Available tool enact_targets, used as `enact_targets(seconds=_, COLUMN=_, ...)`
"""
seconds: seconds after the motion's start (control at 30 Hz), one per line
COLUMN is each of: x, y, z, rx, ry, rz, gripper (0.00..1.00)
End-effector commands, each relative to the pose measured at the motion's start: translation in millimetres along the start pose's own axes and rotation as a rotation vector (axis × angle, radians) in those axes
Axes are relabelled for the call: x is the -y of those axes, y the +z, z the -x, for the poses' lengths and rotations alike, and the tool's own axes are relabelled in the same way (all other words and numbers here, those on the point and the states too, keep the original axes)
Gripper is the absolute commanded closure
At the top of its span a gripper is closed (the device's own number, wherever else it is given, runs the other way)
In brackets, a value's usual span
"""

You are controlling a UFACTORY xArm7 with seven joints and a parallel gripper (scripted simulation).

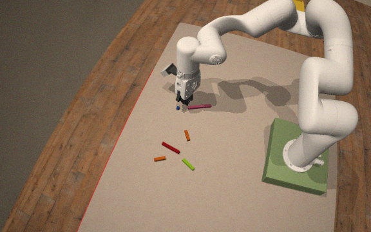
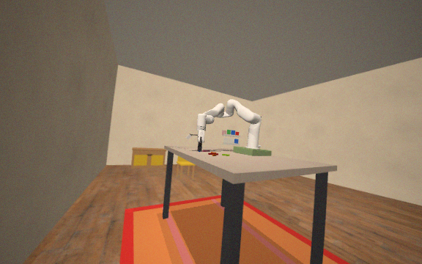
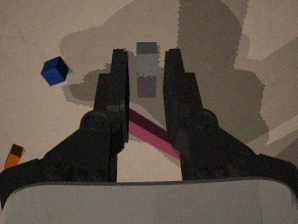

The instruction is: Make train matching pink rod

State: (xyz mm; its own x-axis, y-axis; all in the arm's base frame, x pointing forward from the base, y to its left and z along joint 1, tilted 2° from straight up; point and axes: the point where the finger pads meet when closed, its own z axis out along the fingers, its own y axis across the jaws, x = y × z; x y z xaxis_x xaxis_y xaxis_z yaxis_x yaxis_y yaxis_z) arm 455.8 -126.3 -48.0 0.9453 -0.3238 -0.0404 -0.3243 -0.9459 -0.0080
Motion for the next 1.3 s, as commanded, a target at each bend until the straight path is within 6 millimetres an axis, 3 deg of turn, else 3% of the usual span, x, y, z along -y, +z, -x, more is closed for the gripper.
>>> enact_targets(seconds=0.0, x=0.4, y=-1.6, z=-1.4, rx=-0.004, ry=0.000, rz=0.000, gripper=0.96)
enact_targets(seconds=1.1, x=0.4, y=-1.7, z=-1.4, rx=-0.004, ry=0.000, rz=0.000, gripper=0.96)
enact_targets(seconds=1.27, x=0.4, y=-12.4, z=-1.4, rx=-0.004, ry=0.000, rz=0.000, gripper=0.96)
